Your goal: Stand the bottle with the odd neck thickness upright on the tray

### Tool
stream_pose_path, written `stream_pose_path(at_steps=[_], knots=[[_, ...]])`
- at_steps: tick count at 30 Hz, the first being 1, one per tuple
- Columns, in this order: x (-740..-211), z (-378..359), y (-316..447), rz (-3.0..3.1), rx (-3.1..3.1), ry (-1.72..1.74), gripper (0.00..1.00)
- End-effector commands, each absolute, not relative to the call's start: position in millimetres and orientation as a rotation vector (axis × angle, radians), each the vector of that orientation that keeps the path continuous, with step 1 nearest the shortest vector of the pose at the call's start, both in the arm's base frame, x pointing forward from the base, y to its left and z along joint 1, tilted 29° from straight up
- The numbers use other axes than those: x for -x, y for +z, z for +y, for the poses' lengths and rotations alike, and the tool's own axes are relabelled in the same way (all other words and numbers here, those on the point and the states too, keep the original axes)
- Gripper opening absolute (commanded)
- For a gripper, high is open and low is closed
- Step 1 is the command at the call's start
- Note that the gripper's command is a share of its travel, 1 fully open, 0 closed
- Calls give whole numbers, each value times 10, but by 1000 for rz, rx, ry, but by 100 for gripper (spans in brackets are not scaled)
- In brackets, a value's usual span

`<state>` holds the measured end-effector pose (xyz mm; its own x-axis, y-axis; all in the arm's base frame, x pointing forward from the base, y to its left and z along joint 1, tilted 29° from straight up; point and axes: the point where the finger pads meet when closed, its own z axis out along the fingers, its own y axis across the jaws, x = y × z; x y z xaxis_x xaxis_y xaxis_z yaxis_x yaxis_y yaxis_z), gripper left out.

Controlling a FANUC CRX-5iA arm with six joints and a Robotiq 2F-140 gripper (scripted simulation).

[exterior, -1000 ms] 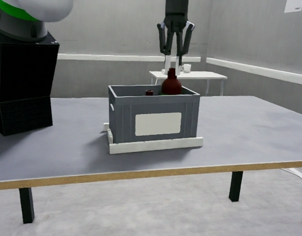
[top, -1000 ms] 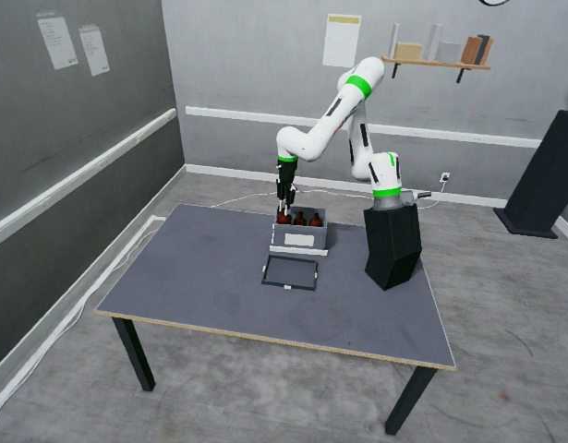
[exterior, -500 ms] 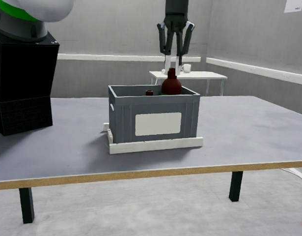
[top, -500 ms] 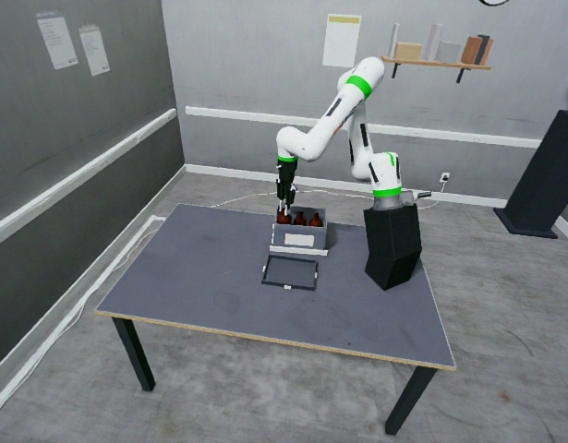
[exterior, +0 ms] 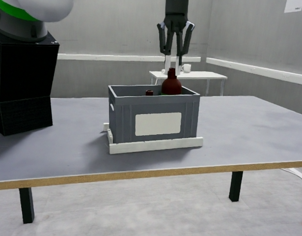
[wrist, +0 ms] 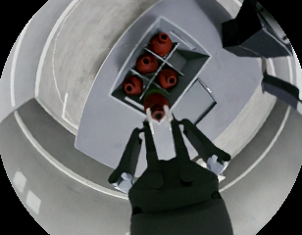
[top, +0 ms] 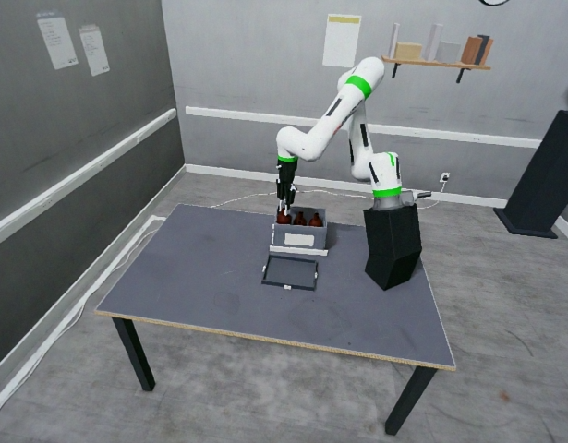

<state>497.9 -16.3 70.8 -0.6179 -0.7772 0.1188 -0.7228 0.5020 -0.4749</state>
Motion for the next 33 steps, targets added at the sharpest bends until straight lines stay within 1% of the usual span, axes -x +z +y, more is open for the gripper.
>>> stream_pose_path(at_steps=[1,33], knots=[[-4984,-159,715,2624,1316,-750,10],[-4938,-104,842,2624,1316,-750,10]])
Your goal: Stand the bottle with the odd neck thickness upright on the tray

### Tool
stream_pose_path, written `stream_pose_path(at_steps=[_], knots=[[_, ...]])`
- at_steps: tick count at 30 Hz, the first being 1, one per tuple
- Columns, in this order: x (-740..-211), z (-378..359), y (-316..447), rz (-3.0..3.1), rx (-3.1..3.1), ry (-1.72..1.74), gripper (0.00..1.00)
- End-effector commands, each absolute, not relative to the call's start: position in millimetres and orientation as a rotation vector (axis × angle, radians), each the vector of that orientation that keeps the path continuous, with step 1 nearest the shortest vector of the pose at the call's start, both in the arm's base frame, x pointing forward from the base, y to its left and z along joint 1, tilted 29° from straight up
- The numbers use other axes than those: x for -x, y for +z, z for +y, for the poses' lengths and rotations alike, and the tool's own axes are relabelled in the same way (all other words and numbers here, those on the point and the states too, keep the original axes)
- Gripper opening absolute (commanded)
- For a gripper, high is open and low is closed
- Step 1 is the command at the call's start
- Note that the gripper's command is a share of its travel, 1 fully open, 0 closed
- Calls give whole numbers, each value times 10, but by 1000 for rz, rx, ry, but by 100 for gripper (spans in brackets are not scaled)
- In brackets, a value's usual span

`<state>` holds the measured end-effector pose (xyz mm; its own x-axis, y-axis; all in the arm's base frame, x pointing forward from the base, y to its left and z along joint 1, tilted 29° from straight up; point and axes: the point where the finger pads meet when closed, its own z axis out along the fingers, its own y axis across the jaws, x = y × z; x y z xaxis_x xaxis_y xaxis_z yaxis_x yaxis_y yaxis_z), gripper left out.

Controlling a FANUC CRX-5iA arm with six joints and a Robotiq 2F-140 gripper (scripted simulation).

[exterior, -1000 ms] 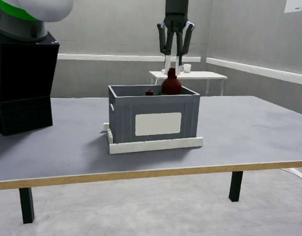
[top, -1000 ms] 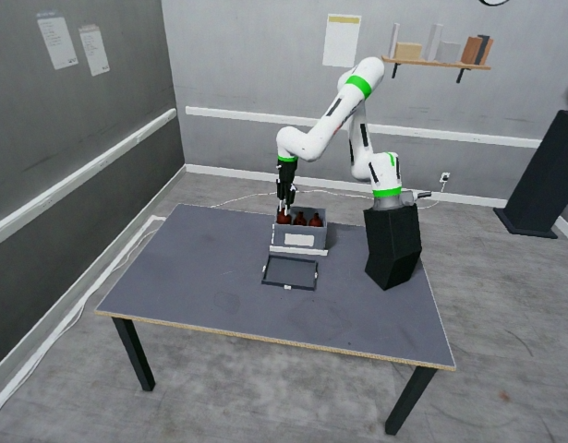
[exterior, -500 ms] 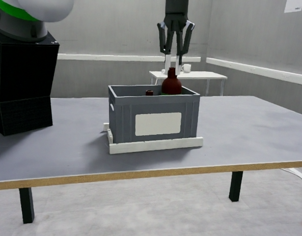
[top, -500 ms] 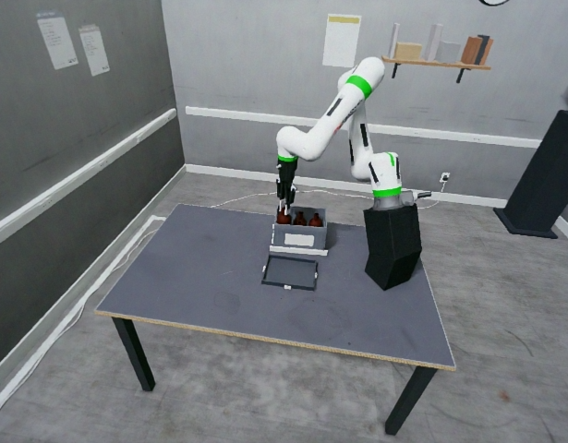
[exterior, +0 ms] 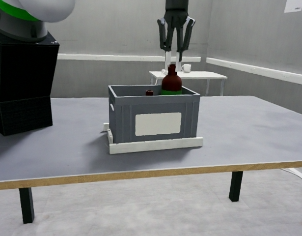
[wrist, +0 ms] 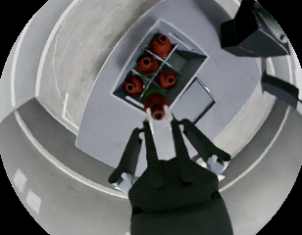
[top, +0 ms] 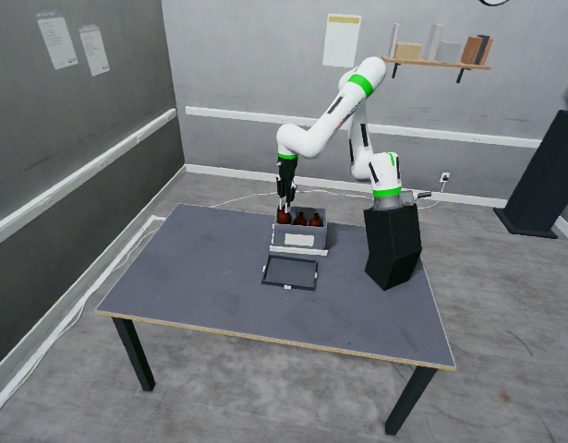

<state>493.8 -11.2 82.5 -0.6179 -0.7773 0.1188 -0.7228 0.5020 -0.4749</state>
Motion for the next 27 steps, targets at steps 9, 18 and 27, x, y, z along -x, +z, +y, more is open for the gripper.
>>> stream_pose_path(at_steps=[9,18,27], knots=[[-4908,-67,926,2624,1316,-750,10],[-4884,-38,993,2624,1316,-750,10],[-4865,-14,1048,2624,1316,-750,10]])
